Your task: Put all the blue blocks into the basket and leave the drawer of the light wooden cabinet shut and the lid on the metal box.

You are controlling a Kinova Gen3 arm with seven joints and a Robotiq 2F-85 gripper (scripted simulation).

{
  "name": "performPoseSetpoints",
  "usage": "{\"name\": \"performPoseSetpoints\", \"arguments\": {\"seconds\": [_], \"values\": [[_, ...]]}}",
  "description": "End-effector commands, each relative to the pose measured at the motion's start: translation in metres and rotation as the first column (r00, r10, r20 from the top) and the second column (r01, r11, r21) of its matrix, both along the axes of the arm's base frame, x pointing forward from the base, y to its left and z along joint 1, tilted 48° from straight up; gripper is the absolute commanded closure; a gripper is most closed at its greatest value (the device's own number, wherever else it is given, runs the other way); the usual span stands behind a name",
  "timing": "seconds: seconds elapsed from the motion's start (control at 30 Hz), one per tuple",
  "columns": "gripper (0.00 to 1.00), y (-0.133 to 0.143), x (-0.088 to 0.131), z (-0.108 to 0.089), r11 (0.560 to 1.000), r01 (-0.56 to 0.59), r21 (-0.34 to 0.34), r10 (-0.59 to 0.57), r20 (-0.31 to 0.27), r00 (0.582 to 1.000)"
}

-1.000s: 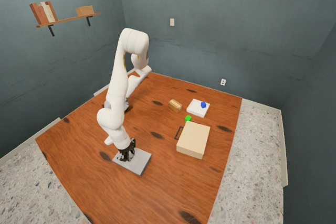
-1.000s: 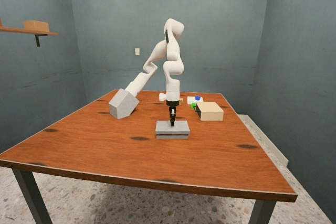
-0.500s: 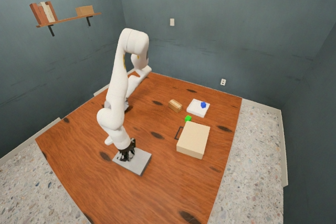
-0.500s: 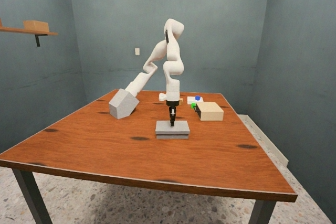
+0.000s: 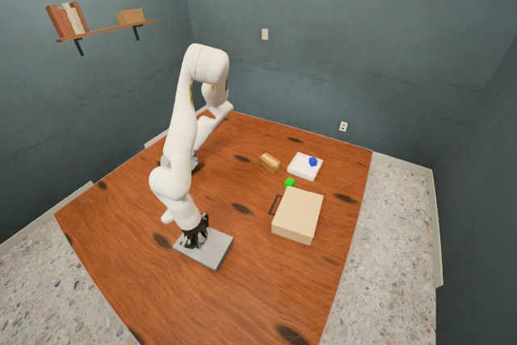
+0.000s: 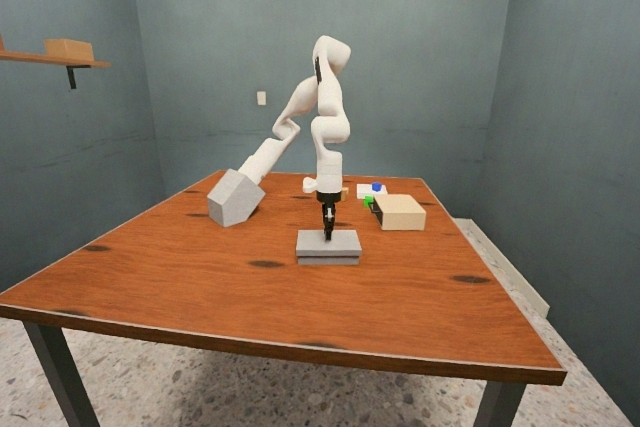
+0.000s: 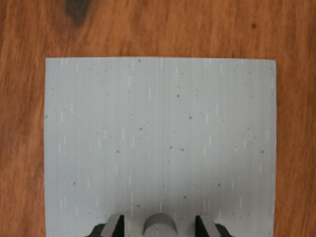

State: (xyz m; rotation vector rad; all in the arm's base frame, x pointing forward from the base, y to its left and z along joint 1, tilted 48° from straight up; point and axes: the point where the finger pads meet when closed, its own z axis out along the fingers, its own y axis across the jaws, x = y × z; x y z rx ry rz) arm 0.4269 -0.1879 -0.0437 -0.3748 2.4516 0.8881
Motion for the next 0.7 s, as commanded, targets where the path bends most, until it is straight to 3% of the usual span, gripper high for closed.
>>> {"name": "performPoseSetpoints", "arguments": {"seconds": [0.0, 0.33, 0.37, 0.67], "values": [[0.52, 0.0013, 0.0016, -0.0002, 1.0, 0.0, -0.001, 0.0, 0.004, 1.0], [0.52, 0.0013, 0.0016, -0.0002, 1.0, 0.0, -0.001, 0.0, 0.004, 1.0], [0.9, 0.0013, 0.0016, -0.0002, 1.0, 0.0, -0.001, 0.0, 0.004, 1.0], [0.9, 0.0013, 0.0016, -0.0002, 1.0, 0.0, -0.001, 0.0, 0.004, 1.0]]}}
